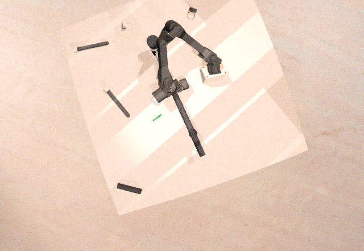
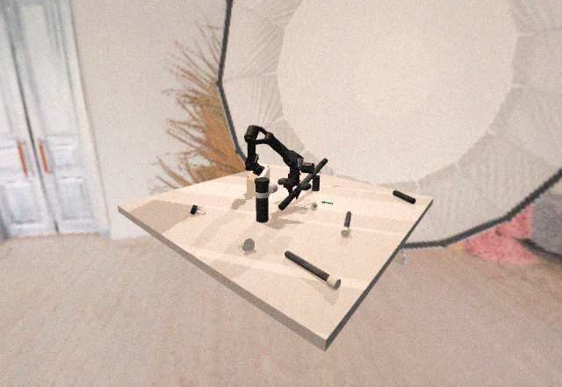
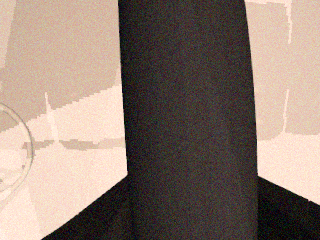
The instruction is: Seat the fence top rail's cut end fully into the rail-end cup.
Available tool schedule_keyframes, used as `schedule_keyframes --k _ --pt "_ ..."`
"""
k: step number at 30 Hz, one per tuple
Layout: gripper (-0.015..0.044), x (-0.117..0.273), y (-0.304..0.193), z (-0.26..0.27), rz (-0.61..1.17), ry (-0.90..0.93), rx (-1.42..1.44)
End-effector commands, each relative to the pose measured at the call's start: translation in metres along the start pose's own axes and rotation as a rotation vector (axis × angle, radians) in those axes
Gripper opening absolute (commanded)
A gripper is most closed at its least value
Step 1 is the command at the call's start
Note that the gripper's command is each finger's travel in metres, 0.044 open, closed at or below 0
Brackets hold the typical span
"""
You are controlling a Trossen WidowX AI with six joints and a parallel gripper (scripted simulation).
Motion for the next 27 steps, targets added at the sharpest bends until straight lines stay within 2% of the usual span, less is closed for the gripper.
schedule_keyframes --k 1,7,27 --pt "0.0000 0.004 0.000 0.000 -0.002 0.006 -0.004" --pt "0.0000 0.012 0.000 -0.001 -0.030 -0.001 -0.005" --pt "0.0000 0.082 0.014 -0.004 -0.273 0.037 -0.019"
Point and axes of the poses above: the point midway between the two fingers, 35 mm back from their tips, its own x axis back along the fingers, its own z axis across the jaws, y = z × x, the point moved 2 cm from there along x, back along the fingers, and after that the axes turned 8 degrees about -x, right-handed, at the moved point
